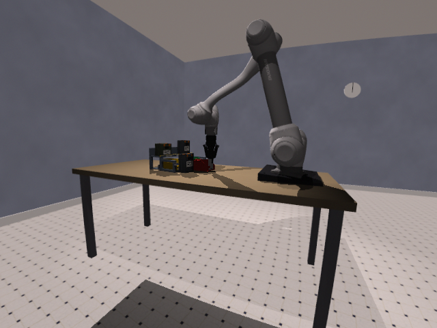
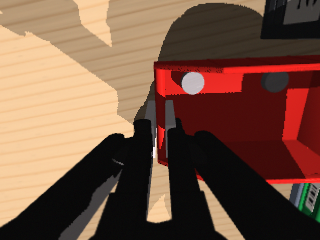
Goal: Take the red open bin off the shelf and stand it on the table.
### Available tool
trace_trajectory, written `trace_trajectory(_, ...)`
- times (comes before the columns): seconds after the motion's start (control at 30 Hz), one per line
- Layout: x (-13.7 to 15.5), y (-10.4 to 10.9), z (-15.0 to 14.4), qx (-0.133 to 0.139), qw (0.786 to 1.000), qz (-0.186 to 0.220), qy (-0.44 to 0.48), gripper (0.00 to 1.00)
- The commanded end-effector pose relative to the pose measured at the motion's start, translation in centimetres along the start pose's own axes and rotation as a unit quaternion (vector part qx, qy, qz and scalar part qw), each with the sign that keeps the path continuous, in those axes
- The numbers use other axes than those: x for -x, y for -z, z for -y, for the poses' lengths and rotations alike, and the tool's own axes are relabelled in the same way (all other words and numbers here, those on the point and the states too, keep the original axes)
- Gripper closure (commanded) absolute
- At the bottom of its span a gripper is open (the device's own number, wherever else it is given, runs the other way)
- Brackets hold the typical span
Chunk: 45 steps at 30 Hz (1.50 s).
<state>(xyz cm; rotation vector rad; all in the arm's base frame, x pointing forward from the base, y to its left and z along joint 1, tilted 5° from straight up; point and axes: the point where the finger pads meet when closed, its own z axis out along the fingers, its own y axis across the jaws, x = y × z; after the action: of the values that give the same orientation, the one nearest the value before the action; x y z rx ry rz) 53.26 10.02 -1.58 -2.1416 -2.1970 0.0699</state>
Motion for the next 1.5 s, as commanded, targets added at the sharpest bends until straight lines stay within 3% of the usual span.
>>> trace_trajectory(0.0,-0.01,-0.01,-0.02,0.0,1.0,0.0,0.0,1.0)
trace_trajectory(0.83,-0.01,-0.72,-0.02,0.0,1.0,0.0,0.0,1.0)
trace_trajectory(0.87,-0.01,-0.72,-0.03,0.0,1.0,0.0,0.0,0.43)
trace_trajectory(1.47,-0.01,-0.72,-0.03,0.0,1.0,0.0,0.0,0.43)
